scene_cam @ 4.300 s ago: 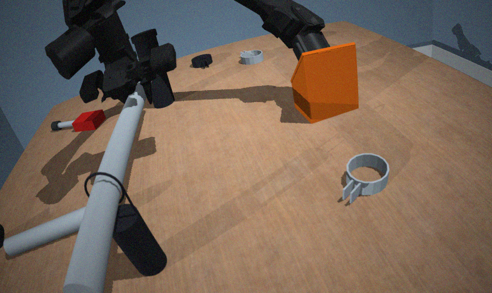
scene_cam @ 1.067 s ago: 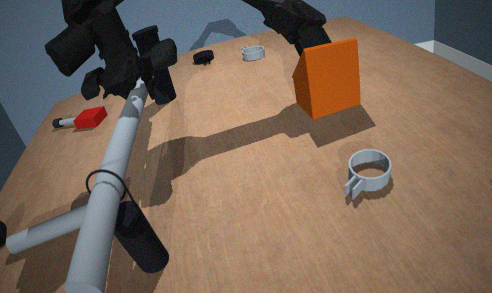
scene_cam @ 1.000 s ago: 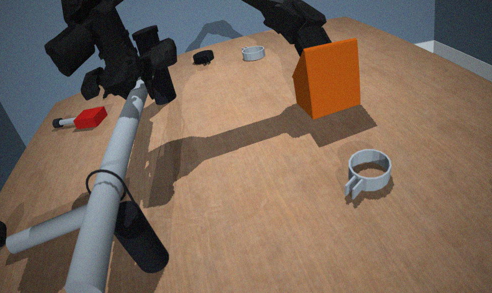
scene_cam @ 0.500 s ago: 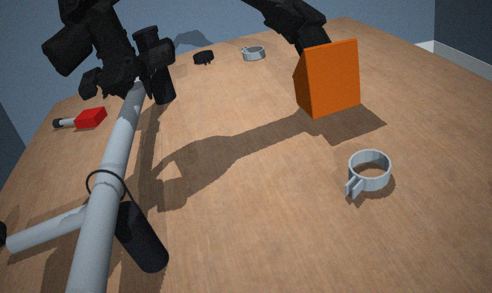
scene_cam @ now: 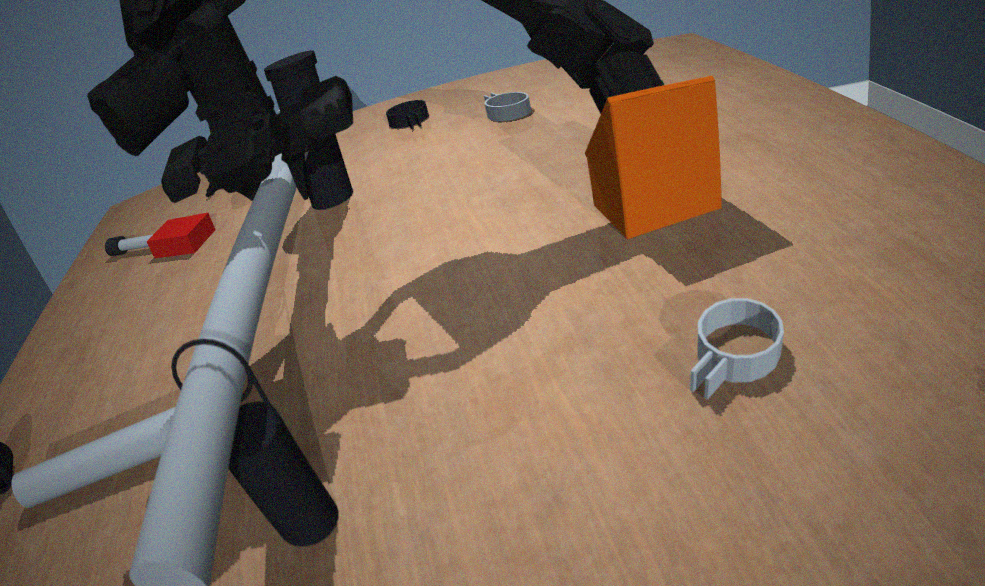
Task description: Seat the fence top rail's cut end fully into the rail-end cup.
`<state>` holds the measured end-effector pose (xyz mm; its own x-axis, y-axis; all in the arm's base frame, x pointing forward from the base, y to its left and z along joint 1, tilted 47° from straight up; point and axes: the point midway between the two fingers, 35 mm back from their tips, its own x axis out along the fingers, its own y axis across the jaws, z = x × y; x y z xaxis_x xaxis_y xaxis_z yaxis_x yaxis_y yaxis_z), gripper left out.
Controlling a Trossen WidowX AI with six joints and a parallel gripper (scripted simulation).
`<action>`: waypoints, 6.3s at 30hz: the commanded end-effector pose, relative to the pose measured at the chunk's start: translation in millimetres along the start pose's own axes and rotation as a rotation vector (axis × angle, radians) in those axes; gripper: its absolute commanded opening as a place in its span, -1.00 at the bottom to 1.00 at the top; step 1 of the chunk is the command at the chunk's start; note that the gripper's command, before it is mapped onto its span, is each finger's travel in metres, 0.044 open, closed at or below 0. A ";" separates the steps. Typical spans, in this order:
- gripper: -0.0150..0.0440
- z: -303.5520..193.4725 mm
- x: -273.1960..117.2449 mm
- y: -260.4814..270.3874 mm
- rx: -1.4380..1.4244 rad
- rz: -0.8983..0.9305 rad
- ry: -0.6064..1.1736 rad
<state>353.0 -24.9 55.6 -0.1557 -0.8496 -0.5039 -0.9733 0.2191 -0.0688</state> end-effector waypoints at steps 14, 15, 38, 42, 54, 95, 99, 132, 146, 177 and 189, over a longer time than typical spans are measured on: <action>-0.49 -7.7 -2.4 -0.9 -0.001 -0.012 0.007; -0.49 -7.7 -2.4 -0.9 -0.001 -0.012 0.007; -0.49 -5.9 -1.8 -0.7 -0.001 -0.010 0.005; -0.49 -0.7 0.0 0.1 0.002 -0.002 -0.002; -0.49 -1.5 -0.9 -0.2 0.001 -0.002 0.002; -0.49 -4.0 -3.5 -0.6 -0.002 0.005 0.008; -0.49 -4.9 -3.3 -0.6 -0.003 0.005 0.008; -0.49 -23.9 -1.5 -1.8 -0.003 0.005 0.008; -0.49 -31.9 -0.2 -2.4 -0.003 0.005 0.009; 0.13 -32.8 3.8 -1.6 -0.007 0.017 0.005; 1.00 -12.9 -31.7 2.6 -0.010 -0.047 -0.046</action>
<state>352.0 -19.6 82.4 -0.1269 -0.8429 -0.5228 -0.9786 0.1926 -0.0729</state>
